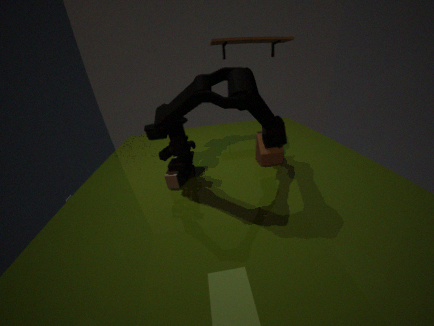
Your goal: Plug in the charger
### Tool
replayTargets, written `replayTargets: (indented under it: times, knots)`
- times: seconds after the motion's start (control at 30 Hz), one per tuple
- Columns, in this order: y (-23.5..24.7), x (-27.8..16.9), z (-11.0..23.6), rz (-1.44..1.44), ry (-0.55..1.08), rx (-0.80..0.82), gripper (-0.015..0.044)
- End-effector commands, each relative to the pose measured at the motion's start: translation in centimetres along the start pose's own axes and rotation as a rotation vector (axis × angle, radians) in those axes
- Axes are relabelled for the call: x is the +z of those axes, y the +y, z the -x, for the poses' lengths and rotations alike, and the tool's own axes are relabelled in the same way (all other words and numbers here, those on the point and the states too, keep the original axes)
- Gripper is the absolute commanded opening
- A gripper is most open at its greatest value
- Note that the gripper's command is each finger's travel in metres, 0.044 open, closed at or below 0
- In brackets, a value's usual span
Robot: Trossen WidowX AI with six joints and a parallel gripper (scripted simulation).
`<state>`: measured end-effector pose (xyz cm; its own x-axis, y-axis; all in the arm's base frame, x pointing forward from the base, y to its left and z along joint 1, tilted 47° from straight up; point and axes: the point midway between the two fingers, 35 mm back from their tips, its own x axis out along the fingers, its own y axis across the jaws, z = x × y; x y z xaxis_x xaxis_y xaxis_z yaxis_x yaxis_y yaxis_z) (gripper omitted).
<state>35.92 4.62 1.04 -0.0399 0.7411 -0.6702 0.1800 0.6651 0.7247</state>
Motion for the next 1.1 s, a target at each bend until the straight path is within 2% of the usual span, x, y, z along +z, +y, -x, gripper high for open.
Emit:
replayTargets:
  times: [0.0, 0.97, 1.07]
  knots:
    - [0.09, 0.71, 0.30, 0.016, -0.022, 0.000, 0.0000]
    - [-0.02, 0.01, -0.03, 0.000, 0.001, 0.000, 0.0000]
    - [-0.02, 0.01, -0.03, 0.000, 0.001, 0.000, 0.0079]
